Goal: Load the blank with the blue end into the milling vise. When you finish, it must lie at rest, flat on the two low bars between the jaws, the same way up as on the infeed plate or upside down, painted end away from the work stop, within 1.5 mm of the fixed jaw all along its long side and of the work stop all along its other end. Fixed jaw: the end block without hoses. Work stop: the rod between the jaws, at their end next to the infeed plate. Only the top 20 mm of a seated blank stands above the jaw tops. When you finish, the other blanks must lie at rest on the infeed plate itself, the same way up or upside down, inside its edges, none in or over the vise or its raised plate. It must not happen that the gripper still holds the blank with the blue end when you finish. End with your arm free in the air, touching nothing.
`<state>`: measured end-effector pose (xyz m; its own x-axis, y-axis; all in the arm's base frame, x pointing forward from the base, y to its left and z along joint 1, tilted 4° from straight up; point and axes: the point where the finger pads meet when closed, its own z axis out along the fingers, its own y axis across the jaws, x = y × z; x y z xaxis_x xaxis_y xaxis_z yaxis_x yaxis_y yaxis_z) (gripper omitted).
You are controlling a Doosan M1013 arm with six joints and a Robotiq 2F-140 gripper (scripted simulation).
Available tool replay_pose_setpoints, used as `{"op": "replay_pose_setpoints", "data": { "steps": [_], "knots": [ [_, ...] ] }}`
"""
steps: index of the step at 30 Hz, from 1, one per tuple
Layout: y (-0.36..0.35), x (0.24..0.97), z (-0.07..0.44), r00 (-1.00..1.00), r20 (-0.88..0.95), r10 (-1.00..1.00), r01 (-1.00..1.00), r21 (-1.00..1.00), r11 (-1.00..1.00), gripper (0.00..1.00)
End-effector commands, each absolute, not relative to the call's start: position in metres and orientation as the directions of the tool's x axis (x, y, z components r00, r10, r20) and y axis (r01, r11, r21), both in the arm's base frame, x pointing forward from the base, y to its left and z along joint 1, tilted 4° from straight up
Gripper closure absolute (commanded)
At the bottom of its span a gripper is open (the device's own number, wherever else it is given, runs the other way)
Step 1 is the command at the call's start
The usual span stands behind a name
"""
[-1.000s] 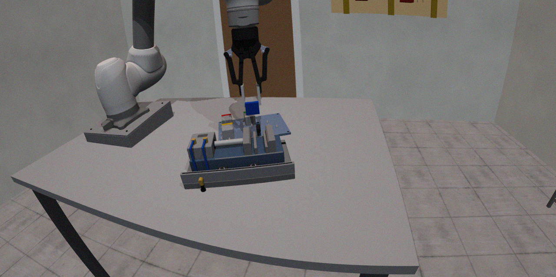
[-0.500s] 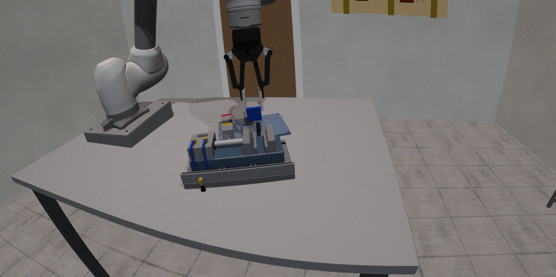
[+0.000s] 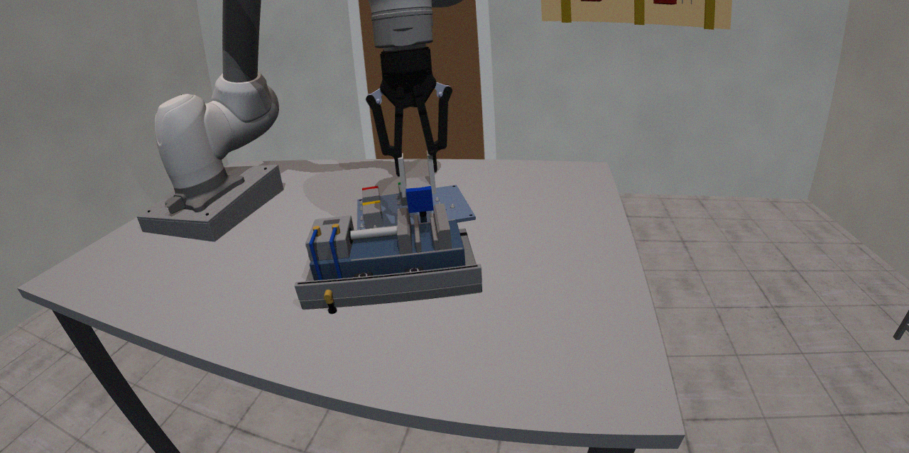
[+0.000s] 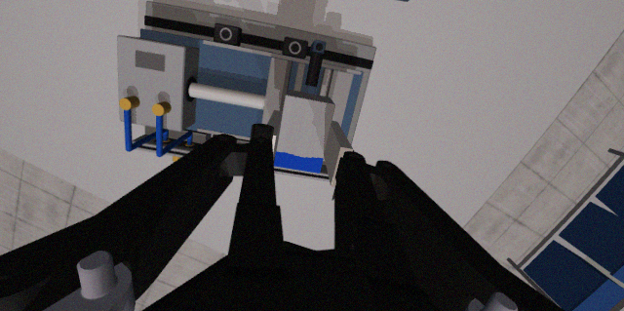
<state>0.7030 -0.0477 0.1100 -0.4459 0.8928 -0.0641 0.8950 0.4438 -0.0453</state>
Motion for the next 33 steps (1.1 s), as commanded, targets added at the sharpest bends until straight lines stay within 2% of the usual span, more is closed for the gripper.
{"op": "replay_pose_setpoints", "data": {
  "steps": [1, 33],
  "knots": [
    [-0.049, 0.704, 0.11, -0.446, -0.064, 0.893, 0.895, -0.045, 0.444, 1.0],
    [-0.058, 0.71, 0.11, -0.446, -0.064, 0.893, 0.895, -0.045, 0.444, 1.0]
  ]
}}
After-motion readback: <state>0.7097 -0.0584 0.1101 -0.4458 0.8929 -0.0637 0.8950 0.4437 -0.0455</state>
